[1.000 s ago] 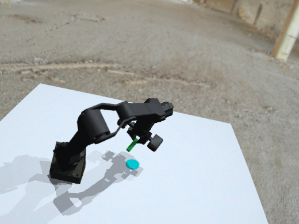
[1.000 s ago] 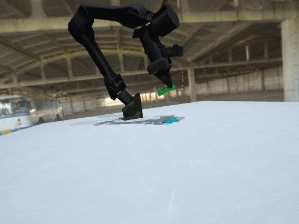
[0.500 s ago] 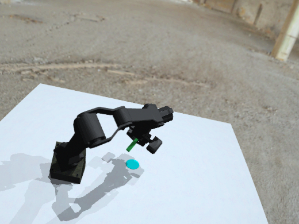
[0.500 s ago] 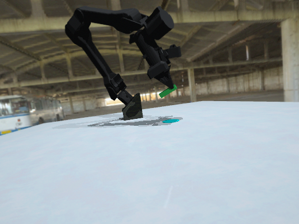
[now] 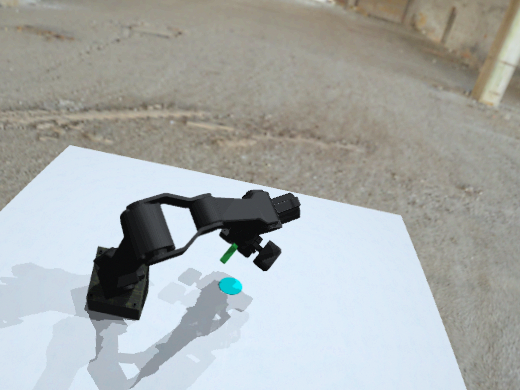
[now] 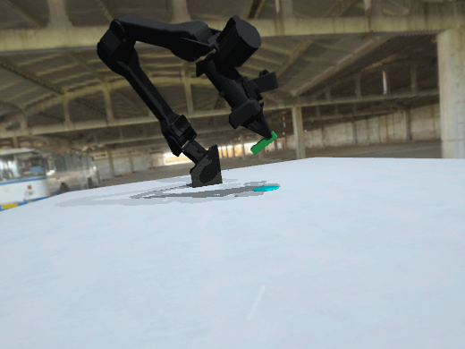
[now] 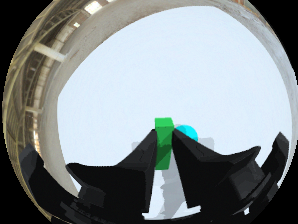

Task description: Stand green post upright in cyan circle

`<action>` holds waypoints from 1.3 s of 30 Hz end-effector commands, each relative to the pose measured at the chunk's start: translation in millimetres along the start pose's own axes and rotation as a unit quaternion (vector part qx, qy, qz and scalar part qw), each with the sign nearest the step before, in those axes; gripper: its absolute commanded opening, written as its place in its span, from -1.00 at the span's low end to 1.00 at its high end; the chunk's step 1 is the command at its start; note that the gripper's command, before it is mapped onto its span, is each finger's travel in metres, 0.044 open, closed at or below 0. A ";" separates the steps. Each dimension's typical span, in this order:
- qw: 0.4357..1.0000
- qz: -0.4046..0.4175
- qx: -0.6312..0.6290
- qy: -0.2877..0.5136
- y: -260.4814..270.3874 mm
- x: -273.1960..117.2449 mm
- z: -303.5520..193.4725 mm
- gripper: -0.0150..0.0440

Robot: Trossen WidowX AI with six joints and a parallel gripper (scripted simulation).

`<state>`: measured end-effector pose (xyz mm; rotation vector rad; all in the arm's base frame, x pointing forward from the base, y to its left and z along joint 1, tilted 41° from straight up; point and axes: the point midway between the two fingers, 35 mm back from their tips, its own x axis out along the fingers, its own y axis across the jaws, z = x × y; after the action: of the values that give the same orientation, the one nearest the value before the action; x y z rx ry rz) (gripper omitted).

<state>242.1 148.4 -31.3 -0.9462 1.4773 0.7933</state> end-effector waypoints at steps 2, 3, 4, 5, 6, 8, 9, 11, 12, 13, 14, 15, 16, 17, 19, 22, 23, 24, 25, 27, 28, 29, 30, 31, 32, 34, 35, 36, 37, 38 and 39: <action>1.000 0.005 -0.003 -0.025 -0.4 -1.6 0.4 -0.42; 1.000 0.006 -0.003 -0.028 -0.5 -1.5 0.4 -0.42; 0.999 0.007 -0.003 -0.032 -0.6 -1.5 0.4 -0.42; 0.999 0.007 -0.003 -0.036 -0.7 -1.4 0.3 -0.42; 0.999 0.008 -0.004 -0.039 -0.7 -1.3 0.3 -0.42; 0.999 0.010 -0.004 -0.047 -0.9 -1.2 0.3 -0.42; 0.999 0.010 -0.005 -0.050 -1.0 -1.2 0.2 -0.42; 0.998 0.012 -0.005 -0.058 -1.2 -1.1 0.2 -0.42; 0.998 0.012 -0.006 -0.061 -1.2 -1.1 0.1 -0.42; 0.998 0.013 -0.006 -0.065 -1.3 -1.1 0.1 -0.42; 0.998 0.013 -0.006 -0.069 -1.4 -1.1 0.0 -0.42; 0.997 0.014 -0.007 -0.072 -1.5 -1.1 0.0 -0.42; 0.997 0.014 -0.007 -0.076 -1.6 -1.1 0.0 -0.42; 0.997 0.015 -0.007 -0.080 -1.7 -1.1 -0.1 -0.42; 0.996 0.016 -0.008 -0.087 -1.9 -1.1 -0.1 -0.42; 0.995 0.017 -0.010 -0.098 -2.1 -1.3 -0.3 -0.42; 0.995 0.017 -0.010 -0.102 -2.2 -1.3 -0.3 -0.42; 0.994 0.017 -0.011 -0.105 -2.3 -1.4 -0.4 -0.42; 0.994 0.018 -0.011 -0.109 -2.4 -1.5 -0.4 -0.42; 0.993 0.018 -0.012 -0.116 -2.6 -1.6 -0.5 -0.42; 0.993 0.018 -0.013 -0.120 -2.7 -1.7 -0.6 -0.42; 0.992 0.019 -0.013 -0.124 -2.8 -1.8 -0.6 -0.42; 0.992 0.019 -0.014 -0.127 -2.9 -2.0 -0.7 -0.42; 0.991 0.019 -0.014 -0.131 -3.0 -2.1 -0.7 -0.42; 0.991 0.019 -0.015 -0.135 -3.0 -2.2 -0.8 -0.42; 0.990 0.019 -0.016 -0.142 -3.2 -2.5 -0.9 -0.42; 0.989 0.019 -0.017 -0.146 -3.3 -2.6 -1.0 -0.42; 0.988 0.019 -0.017 -0.150 -3.4 -2.8 -1.1 -0.42; 0.988 0.019 -0.018 -0.153 -3.5 -2.9 -1.1 -0.42; 0.987 0.019 -0.019 -0.157 -3.6 -3.1 -1.2 -0.42; 0.987 0.019 -0.019 -0.161 -3.7 -3.2 -1.3 -0.42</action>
<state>244.3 145.5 -30.7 -0.7896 1.2411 0.9411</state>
